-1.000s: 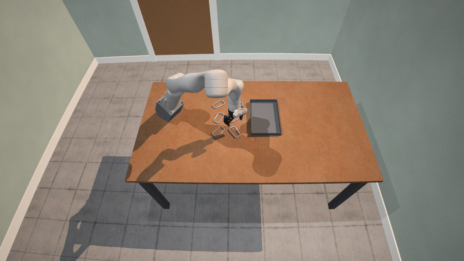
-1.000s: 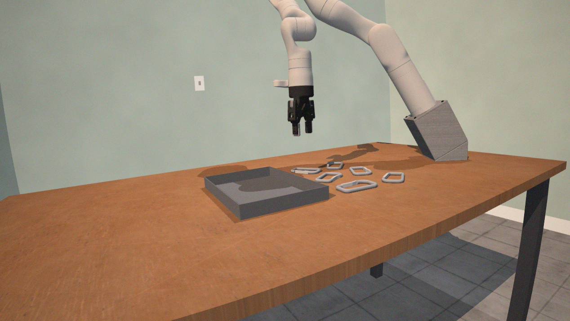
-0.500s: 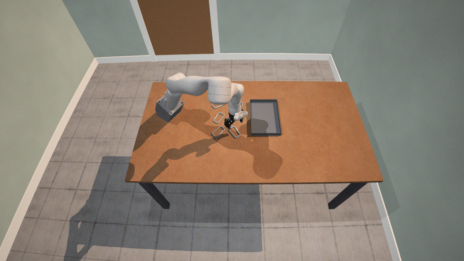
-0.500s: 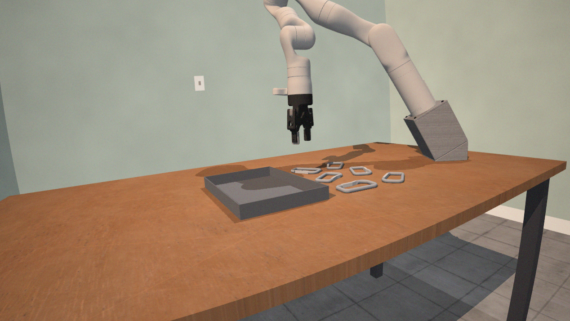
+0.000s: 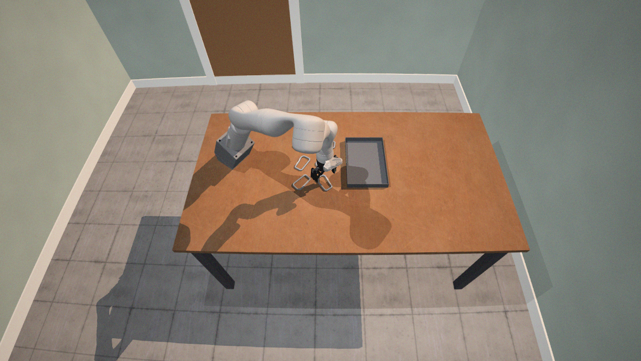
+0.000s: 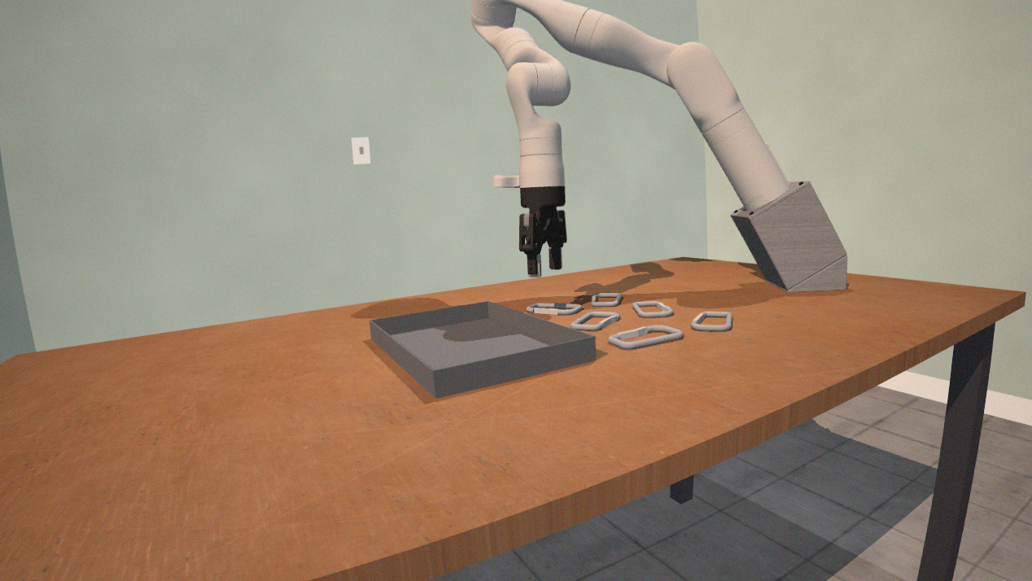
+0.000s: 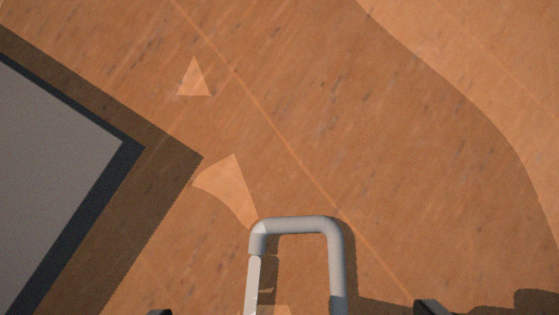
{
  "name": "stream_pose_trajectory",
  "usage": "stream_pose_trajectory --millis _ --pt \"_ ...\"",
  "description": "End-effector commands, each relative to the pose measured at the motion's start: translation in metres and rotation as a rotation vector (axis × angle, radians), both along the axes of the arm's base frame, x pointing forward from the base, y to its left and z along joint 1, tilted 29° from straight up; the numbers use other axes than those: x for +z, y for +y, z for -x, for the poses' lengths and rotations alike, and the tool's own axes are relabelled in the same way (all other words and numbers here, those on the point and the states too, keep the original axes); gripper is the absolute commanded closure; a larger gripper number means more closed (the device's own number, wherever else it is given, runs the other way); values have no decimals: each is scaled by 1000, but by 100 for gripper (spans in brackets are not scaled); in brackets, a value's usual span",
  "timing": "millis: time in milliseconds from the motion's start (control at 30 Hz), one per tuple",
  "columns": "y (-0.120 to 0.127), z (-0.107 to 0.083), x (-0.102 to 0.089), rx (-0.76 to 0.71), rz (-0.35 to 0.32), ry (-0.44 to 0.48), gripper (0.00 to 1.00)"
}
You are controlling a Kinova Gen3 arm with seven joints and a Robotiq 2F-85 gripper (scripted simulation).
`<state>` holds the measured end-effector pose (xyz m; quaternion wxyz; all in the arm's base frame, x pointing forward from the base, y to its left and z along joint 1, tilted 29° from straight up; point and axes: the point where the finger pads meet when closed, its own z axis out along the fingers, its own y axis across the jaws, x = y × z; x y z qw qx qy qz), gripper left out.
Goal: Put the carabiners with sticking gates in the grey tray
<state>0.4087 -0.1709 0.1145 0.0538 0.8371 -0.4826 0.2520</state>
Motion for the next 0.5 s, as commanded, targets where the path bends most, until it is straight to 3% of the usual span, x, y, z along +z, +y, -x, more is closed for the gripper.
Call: stream_pose_trajectory --millis 0,467 --pt "-1 -8 -32 1 -16 10 0" --pt "-1 -8 -32 -5 -7 3 0"
